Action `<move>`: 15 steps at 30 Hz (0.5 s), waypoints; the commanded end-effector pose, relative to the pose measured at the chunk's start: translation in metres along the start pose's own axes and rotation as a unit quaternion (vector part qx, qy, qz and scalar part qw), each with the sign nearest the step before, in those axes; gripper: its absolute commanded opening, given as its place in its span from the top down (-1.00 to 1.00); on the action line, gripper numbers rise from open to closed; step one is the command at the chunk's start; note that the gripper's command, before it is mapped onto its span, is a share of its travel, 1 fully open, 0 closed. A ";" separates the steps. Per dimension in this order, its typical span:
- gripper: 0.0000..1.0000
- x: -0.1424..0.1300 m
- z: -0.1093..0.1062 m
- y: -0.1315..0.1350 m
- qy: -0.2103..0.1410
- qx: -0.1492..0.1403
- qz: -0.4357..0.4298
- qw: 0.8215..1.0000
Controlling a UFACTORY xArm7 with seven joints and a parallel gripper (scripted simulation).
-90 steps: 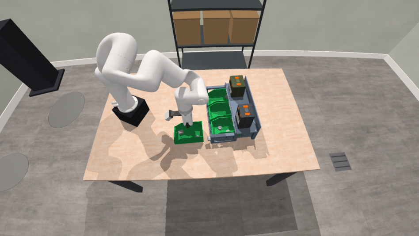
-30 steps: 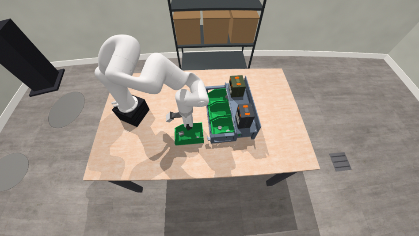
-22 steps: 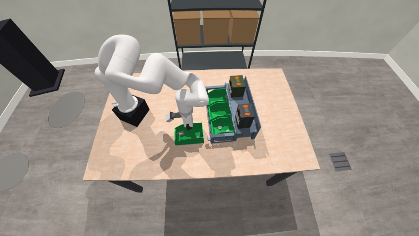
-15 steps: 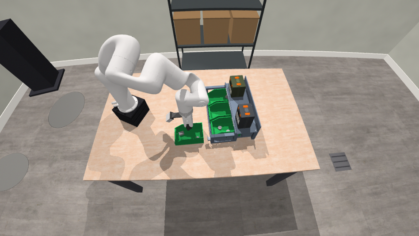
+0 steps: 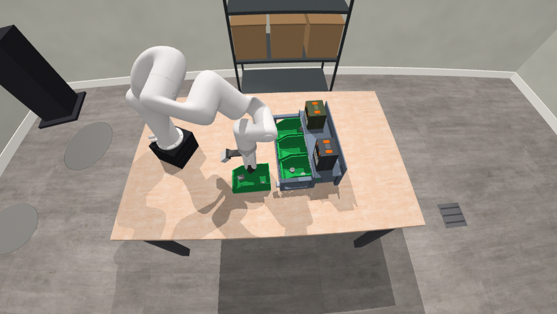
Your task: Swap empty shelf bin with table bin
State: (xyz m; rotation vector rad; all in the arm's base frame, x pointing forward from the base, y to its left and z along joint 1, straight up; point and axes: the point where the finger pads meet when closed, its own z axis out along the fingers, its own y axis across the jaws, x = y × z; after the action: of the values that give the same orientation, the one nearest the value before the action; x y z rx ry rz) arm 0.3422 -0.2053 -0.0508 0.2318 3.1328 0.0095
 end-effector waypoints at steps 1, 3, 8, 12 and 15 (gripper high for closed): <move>0.49 -0.001 -0.001 0.000 -0.001 0.001 0.000 1.000; 0.49 -0.001 -0.002 0.000 -0.001 0.001 0.000 1.000; 0.49 -0.001 -0.003 0.000 -0.001 0.001 0.000 1.000; 0.49 -0.001 -0.004 0.000 -0.001 0.001 0.000 1.000; 0.49 -0.001 -0.005 0.000 -0.001 0.001 0.000 1.000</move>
State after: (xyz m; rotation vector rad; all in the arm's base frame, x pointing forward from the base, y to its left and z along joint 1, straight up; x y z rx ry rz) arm 0.3422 -0.2053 -0.0480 0.2317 3.1329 0.0095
